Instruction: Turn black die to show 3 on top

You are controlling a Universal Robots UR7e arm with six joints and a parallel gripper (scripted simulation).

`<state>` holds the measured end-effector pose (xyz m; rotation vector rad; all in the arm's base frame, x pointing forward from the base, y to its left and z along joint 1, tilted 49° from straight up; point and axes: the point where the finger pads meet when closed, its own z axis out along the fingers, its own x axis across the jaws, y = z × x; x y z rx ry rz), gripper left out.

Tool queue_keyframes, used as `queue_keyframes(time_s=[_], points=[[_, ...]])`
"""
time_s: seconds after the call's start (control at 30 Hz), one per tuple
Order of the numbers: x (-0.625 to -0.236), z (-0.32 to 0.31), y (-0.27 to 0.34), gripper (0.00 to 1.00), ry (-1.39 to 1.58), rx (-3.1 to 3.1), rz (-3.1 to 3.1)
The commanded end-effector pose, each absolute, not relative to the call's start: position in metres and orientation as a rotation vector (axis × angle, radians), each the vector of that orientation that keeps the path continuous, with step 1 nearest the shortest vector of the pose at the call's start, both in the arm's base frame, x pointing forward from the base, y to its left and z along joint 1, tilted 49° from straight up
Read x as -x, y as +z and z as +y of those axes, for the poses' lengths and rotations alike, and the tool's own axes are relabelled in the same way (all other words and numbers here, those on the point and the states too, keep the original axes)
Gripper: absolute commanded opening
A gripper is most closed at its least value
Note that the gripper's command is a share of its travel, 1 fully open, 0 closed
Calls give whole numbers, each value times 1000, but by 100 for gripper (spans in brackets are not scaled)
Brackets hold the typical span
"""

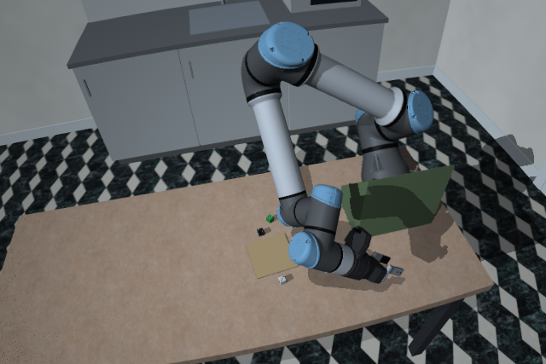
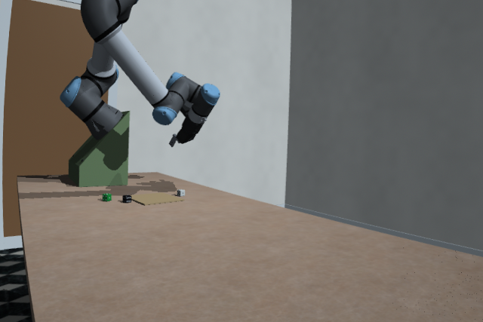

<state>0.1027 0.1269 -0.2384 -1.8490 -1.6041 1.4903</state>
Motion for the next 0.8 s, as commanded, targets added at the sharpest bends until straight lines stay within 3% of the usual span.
queue_keyframes(time_s=[0.0,0.77], points=[[-103,127,-238,100,1489,1849,-1605],[-111,124,-237,100,1473,1875,-1617]])
